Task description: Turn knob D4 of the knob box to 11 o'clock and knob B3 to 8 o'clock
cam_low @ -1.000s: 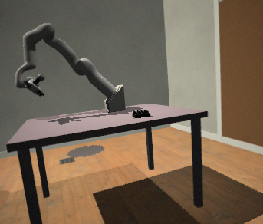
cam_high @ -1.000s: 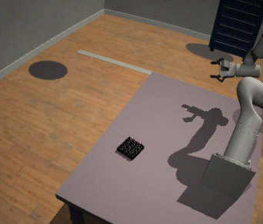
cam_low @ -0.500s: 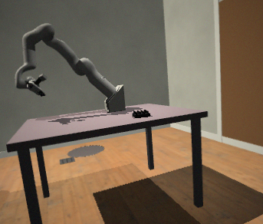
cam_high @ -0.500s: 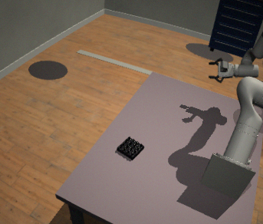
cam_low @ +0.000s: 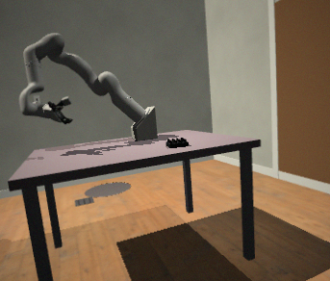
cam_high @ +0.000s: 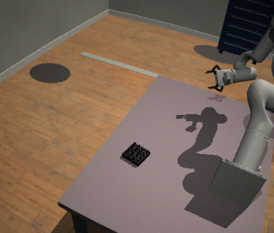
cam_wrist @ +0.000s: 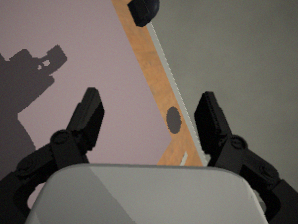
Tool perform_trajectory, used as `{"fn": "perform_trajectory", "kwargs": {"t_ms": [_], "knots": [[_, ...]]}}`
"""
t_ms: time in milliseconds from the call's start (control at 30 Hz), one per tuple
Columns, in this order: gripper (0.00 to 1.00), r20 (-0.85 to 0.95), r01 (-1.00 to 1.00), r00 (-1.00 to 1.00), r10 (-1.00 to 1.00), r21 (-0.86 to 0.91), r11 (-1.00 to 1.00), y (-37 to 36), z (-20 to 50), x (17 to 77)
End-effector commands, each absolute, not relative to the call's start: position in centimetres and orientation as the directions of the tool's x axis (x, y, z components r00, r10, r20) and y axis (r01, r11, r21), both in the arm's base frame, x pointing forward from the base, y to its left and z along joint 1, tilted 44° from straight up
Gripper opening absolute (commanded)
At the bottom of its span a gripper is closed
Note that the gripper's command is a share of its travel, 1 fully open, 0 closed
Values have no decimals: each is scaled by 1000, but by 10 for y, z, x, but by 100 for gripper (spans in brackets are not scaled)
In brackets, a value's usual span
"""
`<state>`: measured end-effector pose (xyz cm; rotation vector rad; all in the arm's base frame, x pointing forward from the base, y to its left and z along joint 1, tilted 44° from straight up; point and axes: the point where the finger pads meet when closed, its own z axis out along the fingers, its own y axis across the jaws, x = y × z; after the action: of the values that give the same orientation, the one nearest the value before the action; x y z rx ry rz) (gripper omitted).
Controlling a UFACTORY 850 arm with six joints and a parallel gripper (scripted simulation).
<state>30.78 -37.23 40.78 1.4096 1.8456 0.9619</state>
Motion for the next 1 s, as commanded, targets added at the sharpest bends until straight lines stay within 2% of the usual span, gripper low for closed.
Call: {"fn": "perform_trajectory", "kwargs": {"t_ms": [0, 433, 833, 867, 967], "knots": [[100, -43, 550, -374, 927, 794, 259, -355, 382, 321], [100, -24, 520, -682, 731, 688, 507, -311, 319, 338], [100, 13, 398, -870, 494, 609, 686, -281, 273, 342], [100, 26, 350, -910, 415, 588, 729, -274, 261, 343], [100, 38, 305, -937, 347, 573, 761, -269, 251, 343]]}}
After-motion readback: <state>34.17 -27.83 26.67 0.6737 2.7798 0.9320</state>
